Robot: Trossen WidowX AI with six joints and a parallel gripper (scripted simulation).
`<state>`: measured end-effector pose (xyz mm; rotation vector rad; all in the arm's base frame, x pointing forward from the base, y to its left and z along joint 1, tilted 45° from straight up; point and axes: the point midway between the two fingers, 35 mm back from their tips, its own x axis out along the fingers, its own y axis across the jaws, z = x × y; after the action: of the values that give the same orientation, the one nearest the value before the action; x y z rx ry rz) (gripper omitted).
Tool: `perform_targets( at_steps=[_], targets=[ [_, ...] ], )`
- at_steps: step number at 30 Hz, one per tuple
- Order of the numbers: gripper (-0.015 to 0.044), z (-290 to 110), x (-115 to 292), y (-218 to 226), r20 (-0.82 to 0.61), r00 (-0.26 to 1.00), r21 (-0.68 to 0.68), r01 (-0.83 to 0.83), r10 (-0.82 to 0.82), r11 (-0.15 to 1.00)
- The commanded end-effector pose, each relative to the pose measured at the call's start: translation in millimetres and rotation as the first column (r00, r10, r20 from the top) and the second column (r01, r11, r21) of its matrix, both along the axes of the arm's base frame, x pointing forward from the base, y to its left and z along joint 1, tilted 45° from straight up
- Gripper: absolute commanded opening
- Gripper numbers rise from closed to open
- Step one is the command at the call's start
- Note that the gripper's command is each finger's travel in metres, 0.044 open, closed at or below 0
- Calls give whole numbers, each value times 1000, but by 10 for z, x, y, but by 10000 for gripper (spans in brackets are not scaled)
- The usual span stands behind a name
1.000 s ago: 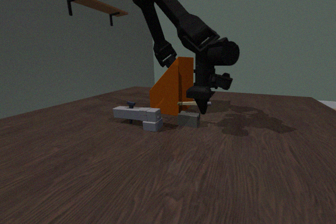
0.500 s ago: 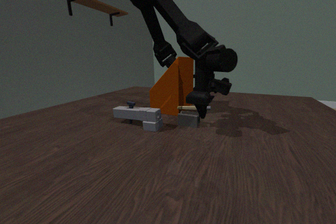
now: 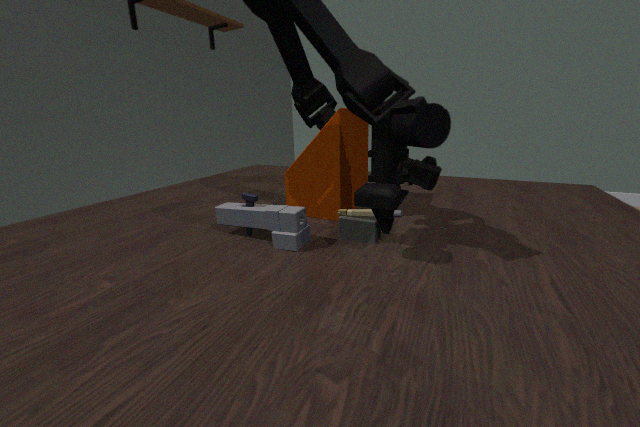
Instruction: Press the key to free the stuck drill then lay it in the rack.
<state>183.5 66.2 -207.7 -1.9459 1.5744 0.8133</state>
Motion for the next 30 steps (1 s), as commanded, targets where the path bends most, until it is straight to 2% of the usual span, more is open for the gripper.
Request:
perform_targets(
  at_steps=[1, 20, 30],
  targets=[
    [0, -39, -3, -52, -5, 1000, -10, -2, 2, 1000],
    [0, -107, -9, -132, -5, 1000, -11, -2, 2, 1000],
    [263, -83, 3, -58, -1, 1000, 6, -7, 7, 1000]
  ],
)
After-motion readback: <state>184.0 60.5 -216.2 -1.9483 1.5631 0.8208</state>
